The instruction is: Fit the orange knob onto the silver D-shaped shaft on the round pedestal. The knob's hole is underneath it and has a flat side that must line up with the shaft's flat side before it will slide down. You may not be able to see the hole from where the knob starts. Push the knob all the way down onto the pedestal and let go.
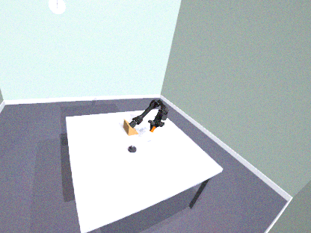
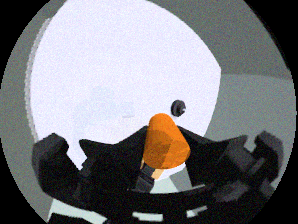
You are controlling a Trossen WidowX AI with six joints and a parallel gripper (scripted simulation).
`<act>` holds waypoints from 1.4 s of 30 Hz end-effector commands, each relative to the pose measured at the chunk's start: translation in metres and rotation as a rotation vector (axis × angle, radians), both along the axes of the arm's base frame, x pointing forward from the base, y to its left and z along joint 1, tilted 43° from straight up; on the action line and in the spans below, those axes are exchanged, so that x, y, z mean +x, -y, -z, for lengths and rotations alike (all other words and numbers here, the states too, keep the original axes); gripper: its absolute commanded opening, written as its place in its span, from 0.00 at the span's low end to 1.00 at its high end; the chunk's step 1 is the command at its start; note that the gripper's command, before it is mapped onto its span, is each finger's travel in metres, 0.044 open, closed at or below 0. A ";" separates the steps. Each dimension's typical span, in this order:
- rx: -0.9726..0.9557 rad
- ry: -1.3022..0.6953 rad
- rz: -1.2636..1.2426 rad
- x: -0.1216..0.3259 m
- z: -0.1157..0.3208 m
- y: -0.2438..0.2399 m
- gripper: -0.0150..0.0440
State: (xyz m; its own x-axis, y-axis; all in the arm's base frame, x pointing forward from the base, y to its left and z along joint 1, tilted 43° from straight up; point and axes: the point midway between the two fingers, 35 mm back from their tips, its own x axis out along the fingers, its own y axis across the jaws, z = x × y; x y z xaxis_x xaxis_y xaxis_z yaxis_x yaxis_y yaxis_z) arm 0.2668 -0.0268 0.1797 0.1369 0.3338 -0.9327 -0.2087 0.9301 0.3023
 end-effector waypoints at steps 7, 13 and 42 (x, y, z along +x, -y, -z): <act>0.267 -0.039 -0.054 0.003 0.022 -0.009 0.25; 0.387 -0.056 -0.078 0.004 0.032 -0.013 0.25; 0.404 -0.053 -0.086 0.024 0.128 -0.094 0.25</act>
